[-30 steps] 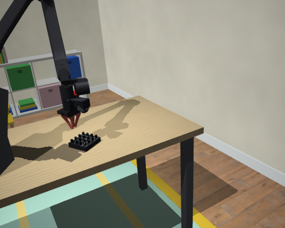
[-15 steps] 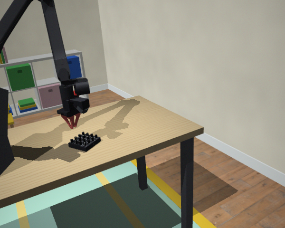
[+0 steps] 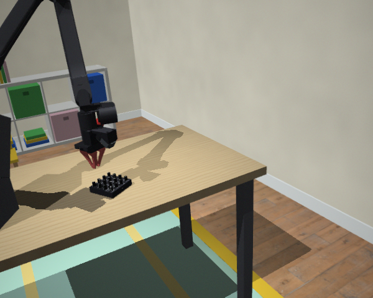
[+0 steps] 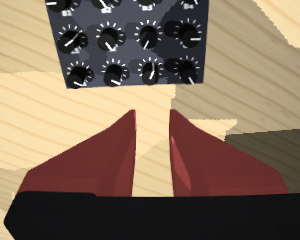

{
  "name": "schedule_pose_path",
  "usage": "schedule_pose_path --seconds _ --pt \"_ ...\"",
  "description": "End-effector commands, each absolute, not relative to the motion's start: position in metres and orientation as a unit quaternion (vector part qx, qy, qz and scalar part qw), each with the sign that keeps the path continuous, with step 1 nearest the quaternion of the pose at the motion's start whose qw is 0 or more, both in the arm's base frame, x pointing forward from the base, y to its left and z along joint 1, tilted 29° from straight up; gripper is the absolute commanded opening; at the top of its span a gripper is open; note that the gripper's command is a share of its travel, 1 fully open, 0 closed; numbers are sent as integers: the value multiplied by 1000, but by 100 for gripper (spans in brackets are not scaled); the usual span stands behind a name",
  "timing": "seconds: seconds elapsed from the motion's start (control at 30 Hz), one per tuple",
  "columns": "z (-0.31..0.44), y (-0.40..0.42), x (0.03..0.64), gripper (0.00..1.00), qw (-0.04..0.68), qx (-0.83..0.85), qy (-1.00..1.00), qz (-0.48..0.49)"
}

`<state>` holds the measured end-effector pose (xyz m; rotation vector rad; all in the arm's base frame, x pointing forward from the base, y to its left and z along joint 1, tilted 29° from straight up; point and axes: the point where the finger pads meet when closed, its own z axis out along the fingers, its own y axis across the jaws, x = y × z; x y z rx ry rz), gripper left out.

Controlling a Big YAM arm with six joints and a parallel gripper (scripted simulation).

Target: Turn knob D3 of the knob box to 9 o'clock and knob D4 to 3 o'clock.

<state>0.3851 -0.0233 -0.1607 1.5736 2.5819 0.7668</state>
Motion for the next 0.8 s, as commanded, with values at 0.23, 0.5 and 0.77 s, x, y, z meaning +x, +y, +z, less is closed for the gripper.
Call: schedule_pose_path --seconds 0.23,0.5,0.77 --pt "-149 -32 389 19 23 515 821 247" --pt "-152 -27 395 19 29 507 825 249" --pt "-166 -23 394 19 20 509 825 246"
